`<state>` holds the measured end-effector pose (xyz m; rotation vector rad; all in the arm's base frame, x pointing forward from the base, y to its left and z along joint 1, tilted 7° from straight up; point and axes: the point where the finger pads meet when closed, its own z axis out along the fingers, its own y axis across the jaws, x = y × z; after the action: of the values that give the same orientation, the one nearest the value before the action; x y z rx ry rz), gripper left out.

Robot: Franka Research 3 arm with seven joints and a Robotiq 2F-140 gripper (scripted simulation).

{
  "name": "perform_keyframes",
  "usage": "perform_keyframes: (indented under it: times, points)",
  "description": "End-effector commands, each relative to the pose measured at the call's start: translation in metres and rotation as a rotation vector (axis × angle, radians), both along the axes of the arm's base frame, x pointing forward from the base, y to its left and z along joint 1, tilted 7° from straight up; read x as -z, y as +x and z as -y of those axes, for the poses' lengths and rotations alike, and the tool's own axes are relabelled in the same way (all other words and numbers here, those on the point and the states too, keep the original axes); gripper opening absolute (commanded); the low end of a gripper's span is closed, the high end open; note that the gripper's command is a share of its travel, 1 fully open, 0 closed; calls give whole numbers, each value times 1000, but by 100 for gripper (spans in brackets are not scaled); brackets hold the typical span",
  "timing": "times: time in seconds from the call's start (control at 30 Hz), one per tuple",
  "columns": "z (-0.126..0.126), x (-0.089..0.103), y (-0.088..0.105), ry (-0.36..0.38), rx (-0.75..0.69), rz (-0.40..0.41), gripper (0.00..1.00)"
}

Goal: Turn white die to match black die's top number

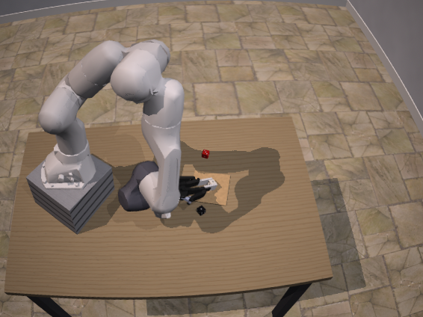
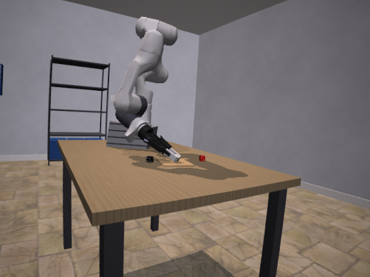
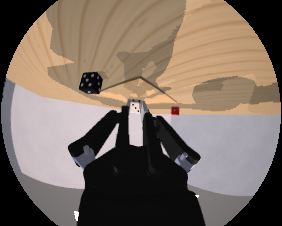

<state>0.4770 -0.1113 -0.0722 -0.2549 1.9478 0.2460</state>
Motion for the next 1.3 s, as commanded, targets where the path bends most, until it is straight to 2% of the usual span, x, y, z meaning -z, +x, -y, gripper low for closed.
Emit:
perform_keyframes:
  times: [0.0,0.43,1.27]
  points:
    - [0,0,1,-3,1,4,15]
    - [0,0,1,-3,1,4,25]
    - [0,0,1,-3,1,4,25]
